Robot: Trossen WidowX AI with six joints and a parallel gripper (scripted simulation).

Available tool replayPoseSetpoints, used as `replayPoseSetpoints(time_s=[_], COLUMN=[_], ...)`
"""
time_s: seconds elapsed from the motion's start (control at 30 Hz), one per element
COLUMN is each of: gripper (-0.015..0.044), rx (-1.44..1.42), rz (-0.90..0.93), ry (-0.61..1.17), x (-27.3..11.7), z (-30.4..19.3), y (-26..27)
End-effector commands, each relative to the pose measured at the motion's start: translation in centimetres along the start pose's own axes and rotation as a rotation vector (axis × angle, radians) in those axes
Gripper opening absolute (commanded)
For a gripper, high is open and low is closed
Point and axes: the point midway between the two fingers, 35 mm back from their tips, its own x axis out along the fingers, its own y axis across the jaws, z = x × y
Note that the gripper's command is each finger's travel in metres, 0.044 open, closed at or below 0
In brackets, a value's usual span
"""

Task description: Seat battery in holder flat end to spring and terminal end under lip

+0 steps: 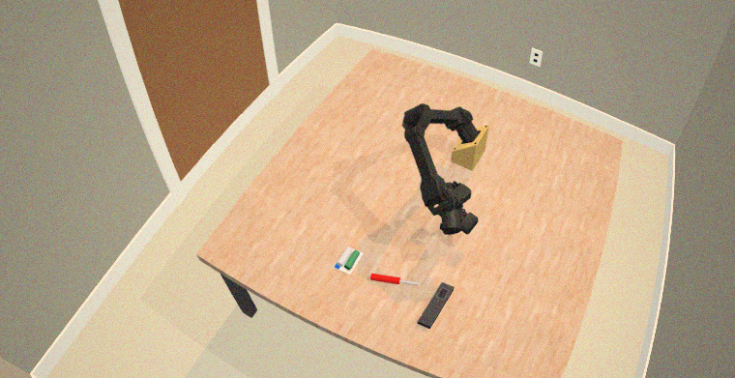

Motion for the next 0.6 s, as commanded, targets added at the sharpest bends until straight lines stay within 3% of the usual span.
replayPoseSetpoints(time_s=[0.0,0.57], gripper=[0.0073,0.0073], rx=[0.005,0.011], rz=[-0.009,-0.006], ry=[0.046,0.126], x=[-0.13,0.1], z=[-0.48,-0.18], y=[-0.1,0.02])
